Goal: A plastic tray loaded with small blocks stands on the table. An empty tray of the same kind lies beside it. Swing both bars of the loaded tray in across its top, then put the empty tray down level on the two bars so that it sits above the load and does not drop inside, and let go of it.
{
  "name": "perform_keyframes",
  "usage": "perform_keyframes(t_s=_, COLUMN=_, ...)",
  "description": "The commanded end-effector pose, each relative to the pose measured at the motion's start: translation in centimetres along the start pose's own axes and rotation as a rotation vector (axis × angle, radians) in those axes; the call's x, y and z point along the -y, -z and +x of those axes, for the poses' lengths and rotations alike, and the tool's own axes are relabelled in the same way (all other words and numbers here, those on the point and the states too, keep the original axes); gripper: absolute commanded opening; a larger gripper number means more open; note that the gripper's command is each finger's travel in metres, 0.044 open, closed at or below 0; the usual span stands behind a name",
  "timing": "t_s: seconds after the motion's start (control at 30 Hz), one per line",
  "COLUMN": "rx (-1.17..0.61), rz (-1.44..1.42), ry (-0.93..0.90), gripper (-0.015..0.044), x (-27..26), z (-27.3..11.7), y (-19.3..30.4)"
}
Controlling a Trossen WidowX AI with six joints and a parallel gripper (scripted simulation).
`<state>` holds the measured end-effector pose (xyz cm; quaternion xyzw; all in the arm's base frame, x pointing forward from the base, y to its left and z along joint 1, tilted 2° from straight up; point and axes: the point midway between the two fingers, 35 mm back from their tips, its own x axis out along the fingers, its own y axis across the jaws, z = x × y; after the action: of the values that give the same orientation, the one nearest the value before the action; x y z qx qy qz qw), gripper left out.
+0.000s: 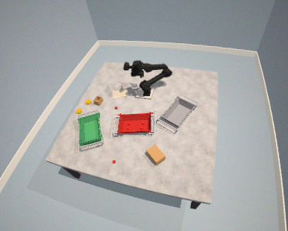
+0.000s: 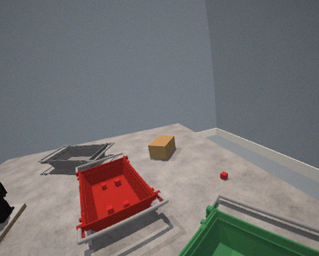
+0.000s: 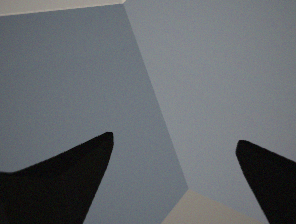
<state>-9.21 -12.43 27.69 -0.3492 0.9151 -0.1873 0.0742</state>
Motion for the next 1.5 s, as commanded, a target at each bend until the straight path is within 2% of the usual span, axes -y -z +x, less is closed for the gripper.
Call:
perform_keyframes(t_s=0.0, rx=0.000, rz=0.000, ry=0.000, gripper=0.0374, x=0.0, z=0.0, y=0.0)
perform_keyframes(t_s=0.23, rx=0.004, rz=0.002, ry=0.007, gripper=0.0190, x=0.2, z=0.0, y=0.0)
perform_keyframes(t_s=0.37, rx=0.095, rz=0.052, ry=0.124, gripper=0.0085, x=4.4, z=-0.3, y=0.5)
perform_keyframes(t_s=0.63, rx=0.404, rz=0.161, ry=0.306, gripper=0.0085, x=14.5, z=-2.8, y=-1.0)
perform_keyframes(t_s=0.9, rx=0.784, rz=0.234, ry=0.311, gripper=0.0085, x=23.2, z=-8.0, y=-5.9)
perform_keyframes(t_s=1.17, rx=1.146, rz=0.257, ry=0.115, gripper=0.0085, x=28.9, z=-15.5, y=-13.1)
perform_keyframes(t_s=1.47, rx=1.388, rz=0.216, ry=-0.302, gripper=0.0085, x=30.7, z=-25.1, y=-21.7)
